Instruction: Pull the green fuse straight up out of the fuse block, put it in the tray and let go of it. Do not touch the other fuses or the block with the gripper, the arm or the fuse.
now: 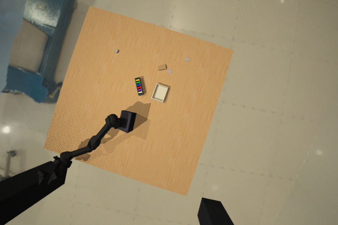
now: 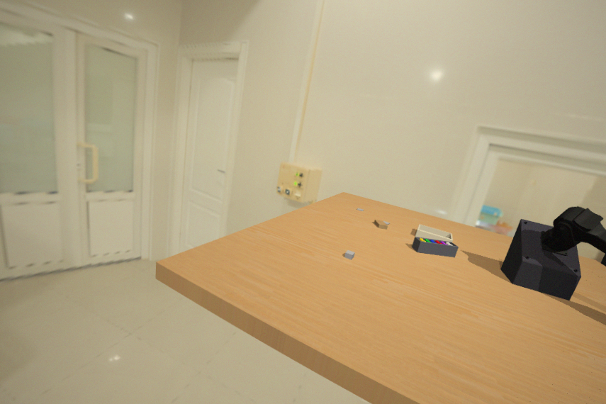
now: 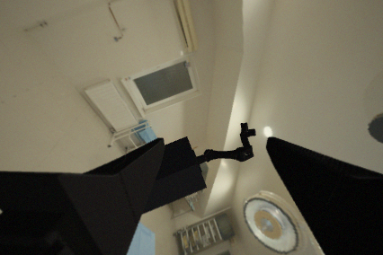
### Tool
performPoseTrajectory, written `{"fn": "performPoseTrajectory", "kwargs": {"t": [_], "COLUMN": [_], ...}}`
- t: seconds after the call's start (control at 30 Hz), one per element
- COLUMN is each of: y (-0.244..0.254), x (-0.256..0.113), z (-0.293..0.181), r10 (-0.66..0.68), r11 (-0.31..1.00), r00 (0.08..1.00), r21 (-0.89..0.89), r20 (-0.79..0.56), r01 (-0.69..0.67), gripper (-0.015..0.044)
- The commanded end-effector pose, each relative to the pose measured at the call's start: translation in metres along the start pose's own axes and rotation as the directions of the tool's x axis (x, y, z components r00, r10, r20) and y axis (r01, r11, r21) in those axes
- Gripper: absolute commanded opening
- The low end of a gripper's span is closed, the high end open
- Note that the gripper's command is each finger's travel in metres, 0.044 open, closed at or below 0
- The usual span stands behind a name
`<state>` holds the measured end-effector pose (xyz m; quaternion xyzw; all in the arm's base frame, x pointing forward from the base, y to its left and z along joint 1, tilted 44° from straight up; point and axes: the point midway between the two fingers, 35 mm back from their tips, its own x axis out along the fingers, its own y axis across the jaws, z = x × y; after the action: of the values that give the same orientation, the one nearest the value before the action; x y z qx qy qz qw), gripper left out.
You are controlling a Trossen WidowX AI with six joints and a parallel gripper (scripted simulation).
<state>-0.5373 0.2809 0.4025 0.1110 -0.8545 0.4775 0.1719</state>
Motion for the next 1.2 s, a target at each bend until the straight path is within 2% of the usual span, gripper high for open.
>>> {"fn": "performPoseTrajectory", "kwargs": {"t": [0.0,0.17,0.37,0.4,0.77,1.17], "y": [-0.003,-0.081,-0.150,-0.166,-0.341,-0.493], "x": [0.000,-0.001,-0.010,-0.013,-0.081,-0.200], "z": [-0.001,-0.019,-0.032,-0.035,-0.053,-0.036], "r10": [-0.005,-0.136,-0.257,-0.285,-0.599,-0.864], "r11": [1.000,0.986,0.953,0.942,0.760,0.469], "r00": [1.000,0.988,0.959,0.949,0.768,0.452], "r21": [-0.004,-0.108,-0.199,-0.220,-0.465,-0.686], "r20": [-0.003,-0.069,-0.122,-0.133,-0.229,-0.224], "r01": [0.005,0.128,0.230,0.253,0.454,0.556], "gripper": [0.0374,0.0243,0.0085,0.0074,0.0074,0.0074]}}
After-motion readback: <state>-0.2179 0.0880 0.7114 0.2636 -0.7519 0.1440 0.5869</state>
